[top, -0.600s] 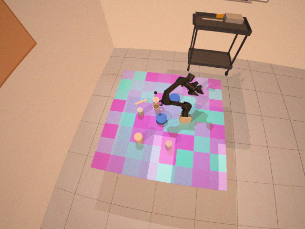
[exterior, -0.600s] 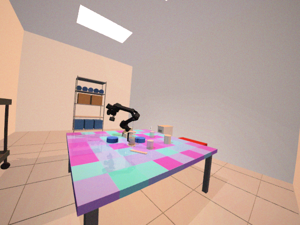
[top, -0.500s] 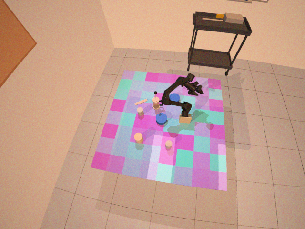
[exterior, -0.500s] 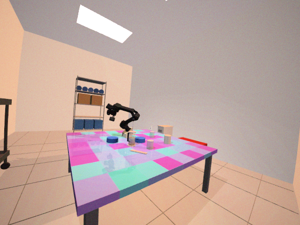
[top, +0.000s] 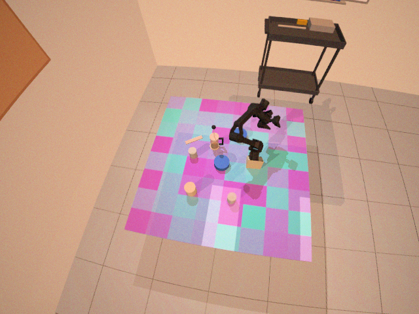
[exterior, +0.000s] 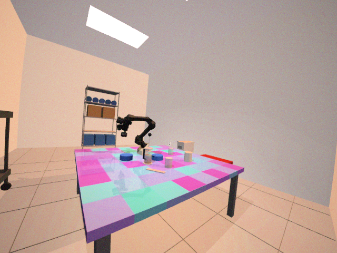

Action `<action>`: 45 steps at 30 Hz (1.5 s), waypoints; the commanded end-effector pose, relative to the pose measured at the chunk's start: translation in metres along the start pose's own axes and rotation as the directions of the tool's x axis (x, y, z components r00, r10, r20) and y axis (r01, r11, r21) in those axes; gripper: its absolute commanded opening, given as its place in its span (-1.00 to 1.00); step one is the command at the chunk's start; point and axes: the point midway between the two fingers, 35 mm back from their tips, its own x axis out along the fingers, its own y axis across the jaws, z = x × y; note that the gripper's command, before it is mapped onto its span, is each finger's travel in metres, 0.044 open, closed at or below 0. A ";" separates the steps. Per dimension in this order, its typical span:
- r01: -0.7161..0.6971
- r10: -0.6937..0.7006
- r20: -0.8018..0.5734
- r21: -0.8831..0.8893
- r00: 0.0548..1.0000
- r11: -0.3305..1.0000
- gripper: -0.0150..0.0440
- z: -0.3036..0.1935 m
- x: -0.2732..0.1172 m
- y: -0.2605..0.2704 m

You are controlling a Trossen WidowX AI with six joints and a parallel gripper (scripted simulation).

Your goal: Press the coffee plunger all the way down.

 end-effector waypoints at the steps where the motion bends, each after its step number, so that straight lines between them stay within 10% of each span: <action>1: -0.103 0.105 0.020 -0.089 0.994 0.991 1.00 0.016 0.008 0.019; 22: -0.424 0.521 0.116 -0.446 0.846 0.788 1.00 0.065 -0.028 0.144; 45: -0.517 0.935 0.089 -0.813 0.343 0.267 1.00 -0.018 -0.217 0.232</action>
